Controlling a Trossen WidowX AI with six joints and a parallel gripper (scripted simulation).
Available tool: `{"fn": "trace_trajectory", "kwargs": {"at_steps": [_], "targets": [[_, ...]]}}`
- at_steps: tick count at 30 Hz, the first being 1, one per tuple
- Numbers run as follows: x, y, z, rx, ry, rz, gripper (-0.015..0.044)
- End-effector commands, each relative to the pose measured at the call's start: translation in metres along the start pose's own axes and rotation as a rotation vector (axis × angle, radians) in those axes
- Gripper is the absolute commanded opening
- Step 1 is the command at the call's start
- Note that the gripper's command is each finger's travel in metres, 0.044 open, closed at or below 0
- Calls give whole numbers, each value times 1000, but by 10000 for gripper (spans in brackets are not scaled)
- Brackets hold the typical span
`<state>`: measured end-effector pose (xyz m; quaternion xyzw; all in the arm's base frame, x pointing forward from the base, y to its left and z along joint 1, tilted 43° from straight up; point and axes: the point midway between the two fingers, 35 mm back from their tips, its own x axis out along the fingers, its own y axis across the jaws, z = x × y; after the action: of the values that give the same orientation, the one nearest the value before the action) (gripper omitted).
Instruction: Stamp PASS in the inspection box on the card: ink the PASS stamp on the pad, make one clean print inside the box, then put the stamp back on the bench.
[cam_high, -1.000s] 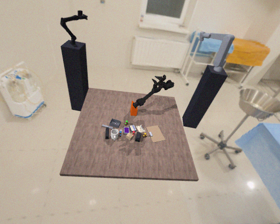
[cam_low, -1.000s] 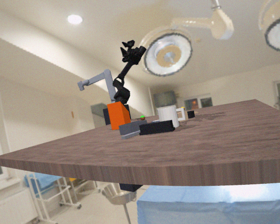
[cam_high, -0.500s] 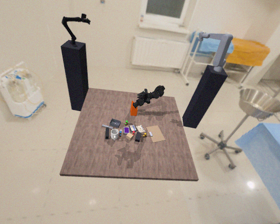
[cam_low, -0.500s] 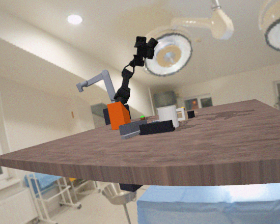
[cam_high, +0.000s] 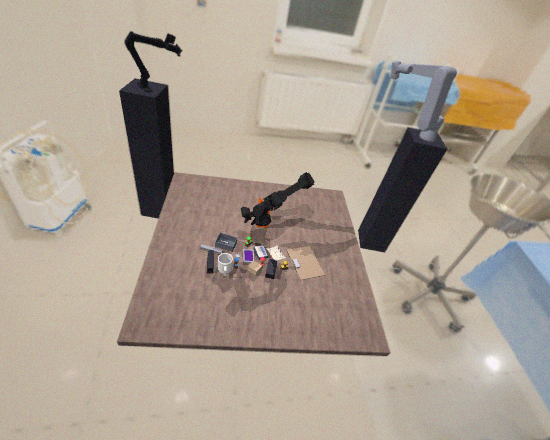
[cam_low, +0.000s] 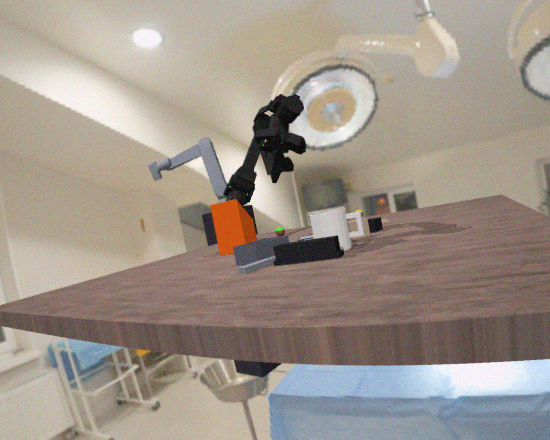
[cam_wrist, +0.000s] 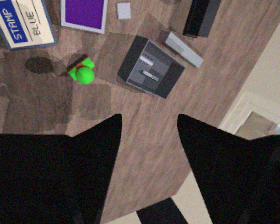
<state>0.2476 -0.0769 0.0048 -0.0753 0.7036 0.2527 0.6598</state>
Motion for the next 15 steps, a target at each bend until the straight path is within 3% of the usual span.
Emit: {"fn": "trace_trajectory", "kwargs": {"at_steps": [1,5,15], "targets": [[46,26,1,106,-65,241,210],[80,56,1,230,-124,472,210],[87,54,0,237,-127,482,210]]}}
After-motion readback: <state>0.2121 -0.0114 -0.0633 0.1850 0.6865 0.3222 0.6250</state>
